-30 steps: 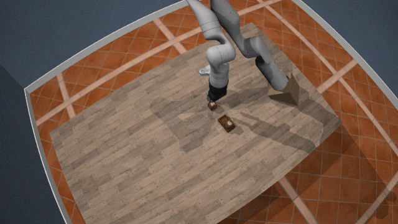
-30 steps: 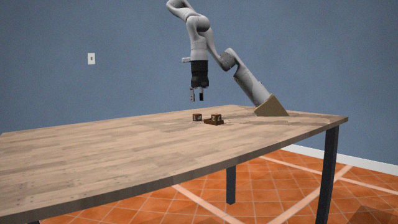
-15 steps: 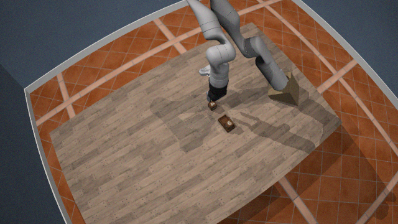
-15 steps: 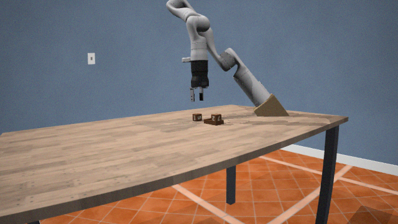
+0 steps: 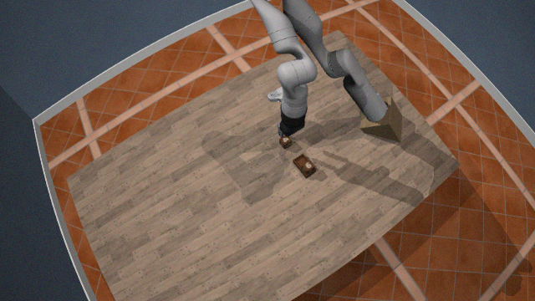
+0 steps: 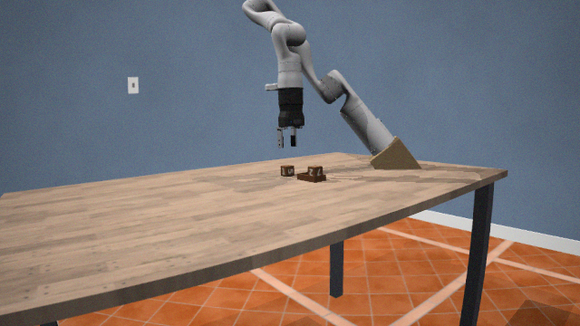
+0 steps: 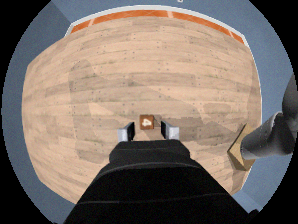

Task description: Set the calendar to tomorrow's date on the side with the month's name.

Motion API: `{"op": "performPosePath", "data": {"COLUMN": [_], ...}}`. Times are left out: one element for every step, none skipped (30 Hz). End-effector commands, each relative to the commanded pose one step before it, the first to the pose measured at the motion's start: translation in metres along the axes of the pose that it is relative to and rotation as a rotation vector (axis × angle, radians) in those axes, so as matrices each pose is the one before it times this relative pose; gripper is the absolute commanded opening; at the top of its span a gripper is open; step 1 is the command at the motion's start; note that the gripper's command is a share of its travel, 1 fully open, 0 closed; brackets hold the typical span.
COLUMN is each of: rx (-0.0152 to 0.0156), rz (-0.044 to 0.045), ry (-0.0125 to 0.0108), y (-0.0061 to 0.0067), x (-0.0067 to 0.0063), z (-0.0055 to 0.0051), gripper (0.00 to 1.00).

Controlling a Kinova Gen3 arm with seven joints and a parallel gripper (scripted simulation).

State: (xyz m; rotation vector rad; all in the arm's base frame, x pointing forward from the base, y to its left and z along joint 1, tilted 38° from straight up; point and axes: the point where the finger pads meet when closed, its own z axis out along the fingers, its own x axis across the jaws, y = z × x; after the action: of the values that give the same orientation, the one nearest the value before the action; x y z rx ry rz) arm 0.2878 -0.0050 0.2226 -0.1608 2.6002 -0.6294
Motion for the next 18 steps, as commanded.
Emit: {"op": "performPosePath", "data": {"rx": [-0.00059,0.0,0.0,0.0,-0.00001,-0.00001,-0.00002,-0.00002,-0.00003,-0.00004,-0.00004,-0.00005,0.0,0.0,-0.00007,-0.00008,0.00002,0.00001], "rz": [0.00001,0.0,0.0,0.0,-0.00001,-0.00001,-0.00002,-0.00002,-0.00003,-0.00004,-0.00004,-0.00005,0.0,0.0,-0.00007,-0.00008,0.00002,0.00001], "ry": [-0.0008,0.0,0.00001,0.00001,0.00002,0.00002,0.00003,0.00005,0.00006,0.00007,0.00009,0.00011,0.0,0.0,0.00013,0.00015,-0.00002,-0.00002], "y": [0.00024,0.0,0.0,0.0,0.0,-0.00001,-0.00001,-0.00001,-0.00001,-0.00002,-0.00002,-0.00002,0.0,0.0,-0.00003,-0.00003,-0.00003,-0.00003], "x": [-0.00025,0.0,0.0,0.0,-0.00001,-0.00001,-0.00001,-0.00001,-0.00001,-0.00001,-0.00001,-0.00001,0.0,0.0,-0.00001,-0.00001,-0.00004,-0.00003], "z": [-0.00023,0.00002,0.00004,0.00008,0.00013,0.00019,0.00025,0.00032,0.0004,0.00048,0.00056,0.00064,0.0,0.0,0.00073,0.00081,0.00091,0.00099], "gripper": [0.9,0.9,0.9,0.9,0.9,0.9,0.9,0.9,0.9,0.9,0.9,0.9,0.9,0.9,0.9,0.9,0.9,0.9]}}
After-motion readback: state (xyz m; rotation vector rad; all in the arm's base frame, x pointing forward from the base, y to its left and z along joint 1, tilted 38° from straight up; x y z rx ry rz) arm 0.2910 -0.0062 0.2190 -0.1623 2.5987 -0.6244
